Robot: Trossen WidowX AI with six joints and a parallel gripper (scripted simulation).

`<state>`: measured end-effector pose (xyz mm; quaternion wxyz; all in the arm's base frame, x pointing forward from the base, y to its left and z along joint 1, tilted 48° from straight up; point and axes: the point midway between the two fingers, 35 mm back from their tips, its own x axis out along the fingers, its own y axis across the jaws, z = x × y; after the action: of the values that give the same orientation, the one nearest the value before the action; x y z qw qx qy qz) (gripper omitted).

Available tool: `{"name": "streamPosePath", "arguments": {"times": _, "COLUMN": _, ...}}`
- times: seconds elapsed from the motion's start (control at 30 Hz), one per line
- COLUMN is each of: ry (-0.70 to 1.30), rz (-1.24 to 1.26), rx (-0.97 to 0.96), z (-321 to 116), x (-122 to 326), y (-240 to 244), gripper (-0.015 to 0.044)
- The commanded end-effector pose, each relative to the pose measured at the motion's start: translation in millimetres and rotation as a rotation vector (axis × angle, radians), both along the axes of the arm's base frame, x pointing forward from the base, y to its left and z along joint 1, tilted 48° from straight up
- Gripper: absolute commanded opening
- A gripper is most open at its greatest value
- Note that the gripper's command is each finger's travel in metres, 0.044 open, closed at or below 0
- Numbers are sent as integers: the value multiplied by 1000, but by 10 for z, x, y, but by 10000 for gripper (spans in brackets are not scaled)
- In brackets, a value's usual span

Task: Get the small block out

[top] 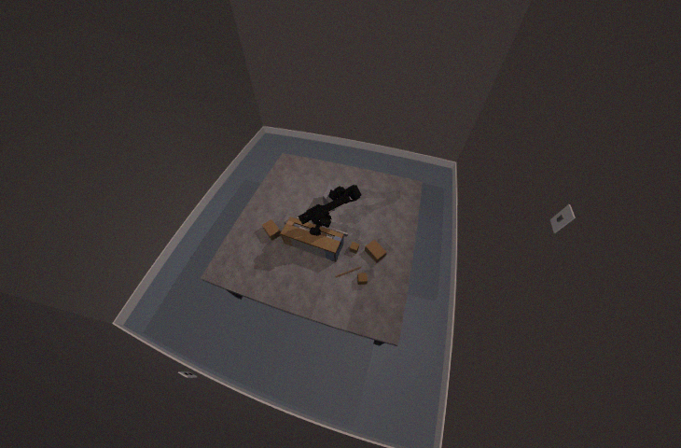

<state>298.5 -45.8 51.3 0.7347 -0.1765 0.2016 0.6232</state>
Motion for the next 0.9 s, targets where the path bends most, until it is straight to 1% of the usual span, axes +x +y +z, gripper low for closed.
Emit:
{"name": "streamPosePath", "arguments": {"times": 0.0, "ry": -6, "rz": -5, "rx": 0, "z": 86, "x": 15, "y": 55, "gripper": 400}}
{"name": "streamPosePath", "arguments": {"times": 0.87, "ry": -6, "rz": -5, "rx": 2, "z": 419, "x": 67, "y": 355, "gripper": 400}}
